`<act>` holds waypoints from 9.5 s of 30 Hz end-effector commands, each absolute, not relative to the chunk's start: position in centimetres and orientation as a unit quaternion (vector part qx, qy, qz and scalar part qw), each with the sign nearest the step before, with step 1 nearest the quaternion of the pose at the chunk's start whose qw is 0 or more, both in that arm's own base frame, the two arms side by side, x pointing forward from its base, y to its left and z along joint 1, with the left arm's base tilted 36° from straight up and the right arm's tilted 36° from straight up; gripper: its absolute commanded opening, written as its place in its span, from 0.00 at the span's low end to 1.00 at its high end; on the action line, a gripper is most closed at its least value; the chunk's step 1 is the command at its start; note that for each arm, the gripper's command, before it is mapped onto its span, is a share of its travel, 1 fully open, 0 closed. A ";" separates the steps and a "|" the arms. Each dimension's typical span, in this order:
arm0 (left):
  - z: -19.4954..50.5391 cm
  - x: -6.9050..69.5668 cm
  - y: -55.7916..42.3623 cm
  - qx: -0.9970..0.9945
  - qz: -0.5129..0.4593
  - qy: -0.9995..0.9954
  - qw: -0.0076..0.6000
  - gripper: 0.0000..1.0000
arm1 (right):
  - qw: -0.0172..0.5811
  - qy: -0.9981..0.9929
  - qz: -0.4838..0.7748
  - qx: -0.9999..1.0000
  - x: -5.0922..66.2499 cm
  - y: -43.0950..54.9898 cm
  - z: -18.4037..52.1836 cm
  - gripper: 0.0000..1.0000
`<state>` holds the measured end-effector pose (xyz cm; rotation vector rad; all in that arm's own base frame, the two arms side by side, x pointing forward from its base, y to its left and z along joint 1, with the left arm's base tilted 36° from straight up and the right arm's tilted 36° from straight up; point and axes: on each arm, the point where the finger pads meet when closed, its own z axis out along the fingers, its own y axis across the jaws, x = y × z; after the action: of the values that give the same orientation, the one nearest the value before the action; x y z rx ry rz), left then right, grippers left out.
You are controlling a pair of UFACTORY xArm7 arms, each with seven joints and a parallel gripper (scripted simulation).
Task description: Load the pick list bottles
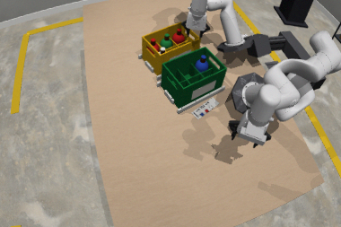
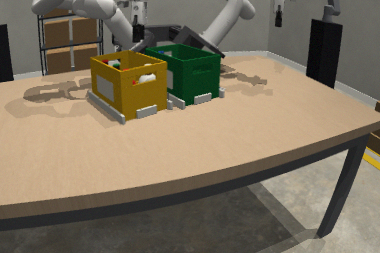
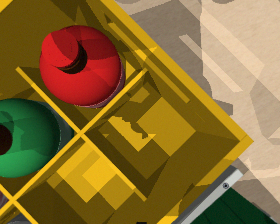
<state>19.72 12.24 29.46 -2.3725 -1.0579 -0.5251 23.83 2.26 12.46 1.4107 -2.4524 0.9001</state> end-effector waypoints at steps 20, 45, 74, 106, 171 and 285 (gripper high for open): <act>29.6 19.8 12.2 -0.868 -0.194 -0.387 0.243 1.00 | 0.083 -0.822 0.299 0.477 24.8 -5.4 18.4 0.65; 29.6 19.8 12.2 -0.868 -0.194 -0.387 0.243 1.00 | 0.083 -0.822 0.299 0.477 25.4 -9.7 20.8 0.65; 29.6 19.8 12.2 -0.868 -0.194 -0.387 0.243 1.00 | 0.083 -0.822 0.299 0.477 25.9 -11.6 18.1 0.65; 29.6 19.8 12.2 -0.868 -0.194 -0.387 0.243 1.00 | 0.083 -0.822 0.299 0.477 26.4 -13.7 15.1 0.65; 29.6 19.8 12.2 -0.868 -0.194 -0.387 0.243 1.00 | 0.083 -0.822 0.299 0.477 26.5 -14.1 14.6 0.00; 29.6 19.8 12.2 -0.868 -0.194 -0.387 0.243 1.00 | 0.082 -0.822 0.299 0.477 24.1 -4.4 28.2 0.00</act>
<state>19.72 12.24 29.46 -2.3725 -1.0579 -0.5251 24.10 -4.76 27.69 1.4233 -2.4548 0.8911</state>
